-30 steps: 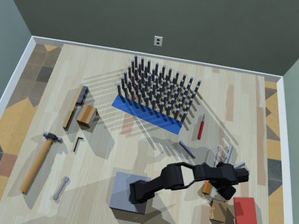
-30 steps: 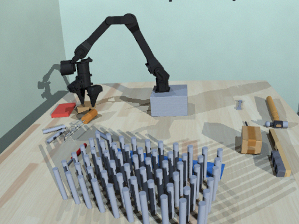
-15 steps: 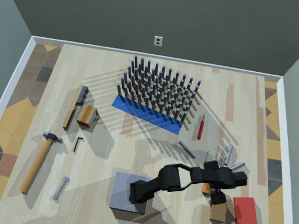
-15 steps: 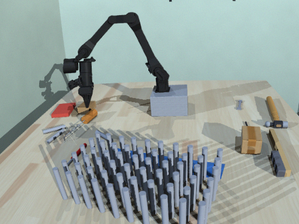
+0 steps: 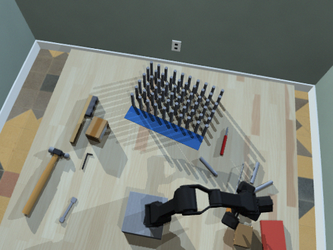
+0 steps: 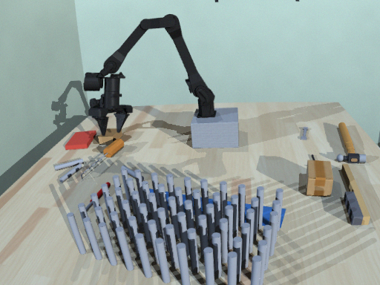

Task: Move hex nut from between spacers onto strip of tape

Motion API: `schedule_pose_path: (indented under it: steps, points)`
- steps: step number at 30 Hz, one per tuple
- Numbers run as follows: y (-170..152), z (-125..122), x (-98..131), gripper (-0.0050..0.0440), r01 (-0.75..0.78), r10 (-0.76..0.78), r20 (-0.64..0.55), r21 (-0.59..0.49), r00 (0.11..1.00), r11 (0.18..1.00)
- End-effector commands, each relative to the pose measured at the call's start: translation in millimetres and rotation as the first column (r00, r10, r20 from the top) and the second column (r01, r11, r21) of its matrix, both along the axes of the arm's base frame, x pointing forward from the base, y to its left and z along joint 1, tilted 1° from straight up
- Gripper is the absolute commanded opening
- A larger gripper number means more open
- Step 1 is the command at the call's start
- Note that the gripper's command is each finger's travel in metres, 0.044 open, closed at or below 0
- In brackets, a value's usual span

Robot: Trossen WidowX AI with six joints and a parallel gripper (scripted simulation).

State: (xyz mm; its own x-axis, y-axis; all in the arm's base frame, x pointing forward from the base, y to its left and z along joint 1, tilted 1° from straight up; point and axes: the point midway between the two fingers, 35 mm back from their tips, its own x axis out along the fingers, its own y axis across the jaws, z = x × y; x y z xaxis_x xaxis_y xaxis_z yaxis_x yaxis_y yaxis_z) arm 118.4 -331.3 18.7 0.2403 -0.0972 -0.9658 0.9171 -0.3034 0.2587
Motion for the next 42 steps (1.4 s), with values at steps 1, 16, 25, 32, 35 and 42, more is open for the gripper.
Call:
schedule_pose_path:
  steps: [1, 16, 25, 32, 35, 42]
  points:
    - [-3.0, 11.6, -0.1, 0.0400, 0.215, -0.214, 0.061, 0.001, 0.975, 0.977]
    - [-0.8, 13.2, -2.3, 0.0400, 0.713, -0.747, 0.146, 0.226, 0.649, 0.664]
    - [0.8, 14.6, -3.7, 0.0400, 0.859, -0.943, 0.107, 0.390, 0.316, 0.332]
    - [1.4, 14.7, -3.4, 0.0400, 0.874, -0.973, 0.080, 0.430, 0.215, 0.228]
    - [1.4, 14.7, -3.4, 0.0400, 0.874, -0.973, 0.080, 0.430, 0.215, 0.228]
    - [-0.8, 13.6, -3.0, 0.0280, 0.874, -0.973, 0.078, 0.429, 0.219, 0.231]
